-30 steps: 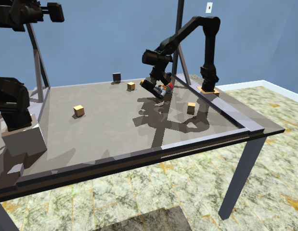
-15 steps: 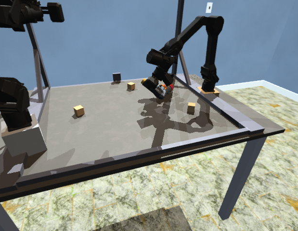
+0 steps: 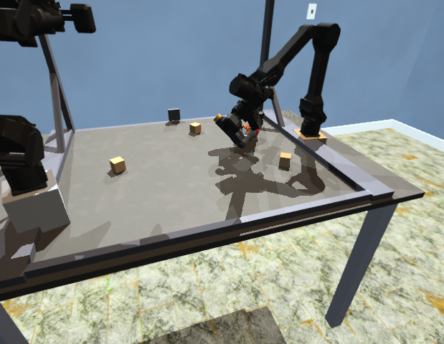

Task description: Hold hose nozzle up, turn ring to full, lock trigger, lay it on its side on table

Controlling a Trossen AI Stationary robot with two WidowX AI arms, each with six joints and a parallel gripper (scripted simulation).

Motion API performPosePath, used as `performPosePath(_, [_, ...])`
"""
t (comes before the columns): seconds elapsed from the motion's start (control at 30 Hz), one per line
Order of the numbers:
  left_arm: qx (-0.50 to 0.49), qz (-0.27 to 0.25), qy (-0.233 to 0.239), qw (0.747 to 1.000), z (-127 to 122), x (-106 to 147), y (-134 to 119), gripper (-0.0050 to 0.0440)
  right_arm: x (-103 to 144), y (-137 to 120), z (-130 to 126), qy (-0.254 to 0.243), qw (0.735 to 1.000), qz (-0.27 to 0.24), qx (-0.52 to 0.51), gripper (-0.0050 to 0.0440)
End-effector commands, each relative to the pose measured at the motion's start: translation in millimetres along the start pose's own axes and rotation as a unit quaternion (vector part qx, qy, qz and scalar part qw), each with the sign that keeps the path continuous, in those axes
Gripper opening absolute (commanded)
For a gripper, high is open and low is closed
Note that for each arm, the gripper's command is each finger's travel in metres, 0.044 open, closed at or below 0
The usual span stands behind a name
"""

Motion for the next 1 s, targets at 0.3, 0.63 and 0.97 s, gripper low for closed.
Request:
performPosePath(0.3, [-0.008, 0.058, -0.009, 0.998, 0, 14, 9, 0.0167, 0, 6, 0, -0.001, 1.000, -0.008, -0.001, 0.0410])
performPosePath(0.63, [-0.008, 0.058, -0.008, 0.998, 1, 11, 11, 0.0167, 0, 6, 0, -0.001, 1.000, -0.008, -0.001, 0.0410])
performPosePath(0.97, [-0.007, 0.085, -0.008, 0.996, 2, 16, 19, 0.0167, 0, 6, 0, -0.001, 1.000, -0.008, -0.001, 0.0410])
Point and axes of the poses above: on each arm, the point midway between the two fingers, 35 mm back from their tips, its own x axis back along the fingers, its own z axis across the jaws, y = z × x, the point moved 5 cm from there along x, back along the fingers, and after that the axes turned 2 degrees about -x, right-handed, at the moved point
